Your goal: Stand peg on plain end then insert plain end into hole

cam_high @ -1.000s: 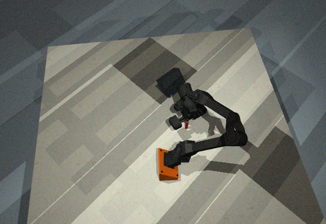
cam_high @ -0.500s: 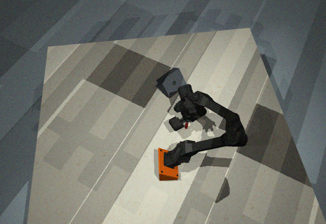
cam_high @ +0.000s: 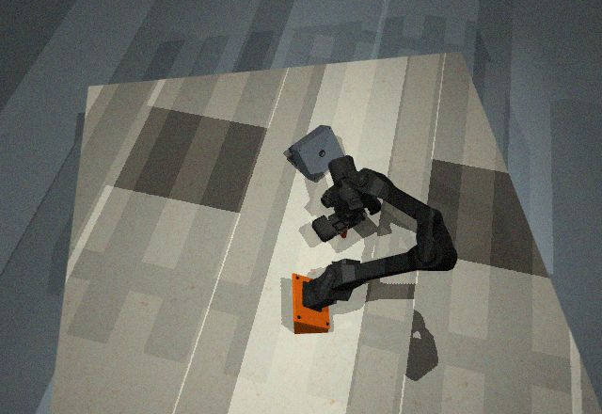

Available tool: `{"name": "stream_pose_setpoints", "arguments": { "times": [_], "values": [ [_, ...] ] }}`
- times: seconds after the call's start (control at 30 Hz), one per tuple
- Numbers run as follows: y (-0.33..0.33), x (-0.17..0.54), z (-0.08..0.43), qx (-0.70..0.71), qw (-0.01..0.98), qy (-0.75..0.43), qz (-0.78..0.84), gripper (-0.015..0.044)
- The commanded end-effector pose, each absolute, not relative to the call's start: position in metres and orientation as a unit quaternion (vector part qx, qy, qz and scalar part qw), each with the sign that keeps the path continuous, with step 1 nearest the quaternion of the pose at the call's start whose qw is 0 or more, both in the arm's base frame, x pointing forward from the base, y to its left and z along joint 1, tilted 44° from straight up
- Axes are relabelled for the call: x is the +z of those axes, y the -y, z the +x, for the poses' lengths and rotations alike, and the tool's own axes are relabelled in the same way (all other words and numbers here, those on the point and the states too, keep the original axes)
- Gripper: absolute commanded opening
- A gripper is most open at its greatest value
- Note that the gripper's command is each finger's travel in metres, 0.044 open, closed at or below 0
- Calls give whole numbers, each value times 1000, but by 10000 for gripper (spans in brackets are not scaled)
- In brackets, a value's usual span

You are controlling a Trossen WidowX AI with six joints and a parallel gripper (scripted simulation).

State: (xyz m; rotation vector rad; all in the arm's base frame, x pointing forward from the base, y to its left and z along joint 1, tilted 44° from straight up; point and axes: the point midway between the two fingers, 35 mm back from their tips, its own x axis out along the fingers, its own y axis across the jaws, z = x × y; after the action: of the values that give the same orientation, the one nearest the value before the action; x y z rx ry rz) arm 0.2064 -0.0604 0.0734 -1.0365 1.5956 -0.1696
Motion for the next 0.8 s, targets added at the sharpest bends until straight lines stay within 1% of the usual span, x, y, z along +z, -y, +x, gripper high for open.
{"name": "stream_pose_setpoints", "arguments": {
  "times": [0.0, 0.77],
  "values": [
    [60, 74, 207, -73, 578, -682, -442, 0],
    [5, 127, 205, -71, 576, -683, -444, 0]
  ]
}}
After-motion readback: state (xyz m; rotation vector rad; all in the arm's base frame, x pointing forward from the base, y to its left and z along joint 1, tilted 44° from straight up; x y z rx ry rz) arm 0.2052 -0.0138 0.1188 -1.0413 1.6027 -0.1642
